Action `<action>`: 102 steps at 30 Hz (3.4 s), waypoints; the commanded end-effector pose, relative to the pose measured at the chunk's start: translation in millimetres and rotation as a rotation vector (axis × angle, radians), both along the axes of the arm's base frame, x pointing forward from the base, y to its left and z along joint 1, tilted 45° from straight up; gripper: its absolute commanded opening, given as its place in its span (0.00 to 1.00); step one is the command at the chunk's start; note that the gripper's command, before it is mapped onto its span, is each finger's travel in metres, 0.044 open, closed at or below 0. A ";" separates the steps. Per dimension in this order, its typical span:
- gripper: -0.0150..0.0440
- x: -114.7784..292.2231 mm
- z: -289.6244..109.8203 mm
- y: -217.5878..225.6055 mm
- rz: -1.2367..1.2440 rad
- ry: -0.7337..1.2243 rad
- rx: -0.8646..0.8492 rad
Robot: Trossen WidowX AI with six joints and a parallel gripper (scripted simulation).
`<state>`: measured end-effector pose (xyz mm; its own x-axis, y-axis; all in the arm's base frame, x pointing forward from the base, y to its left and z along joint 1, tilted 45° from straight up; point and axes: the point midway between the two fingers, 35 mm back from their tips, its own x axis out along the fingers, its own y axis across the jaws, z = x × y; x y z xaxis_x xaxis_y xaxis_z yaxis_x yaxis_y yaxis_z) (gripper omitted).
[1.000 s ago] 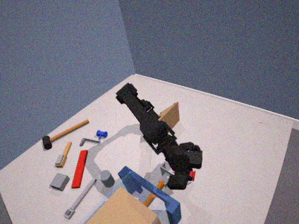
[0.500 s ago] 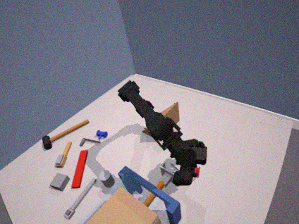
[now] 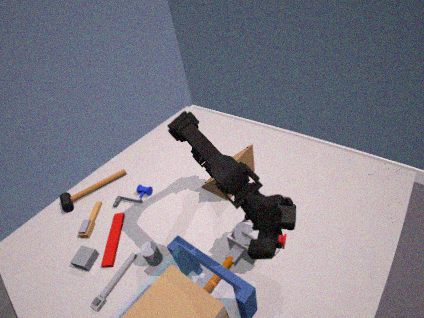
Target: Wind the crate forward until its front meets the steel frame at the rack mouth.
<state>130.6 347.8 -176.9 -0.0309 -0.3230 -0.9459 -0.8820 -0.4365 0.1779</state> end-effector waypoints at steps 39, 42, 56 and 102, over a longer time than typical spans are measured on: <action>0.25 -65.9 12.0 -31.6 0.011 0.053 -0.033; 0.25 -68.7 13.7 -34.0 0.011 0.053 -0.033; 0.25 -79.1 21.8 -45.4 0.011 0.054 -0.034; 0.25 -94.0 56.3 -87.1 0.011 0.056 -0.038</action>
<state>35.4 274.1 -125.9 -0.0895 -0.3281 -0.9404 -0.8623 -0.4470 0.2381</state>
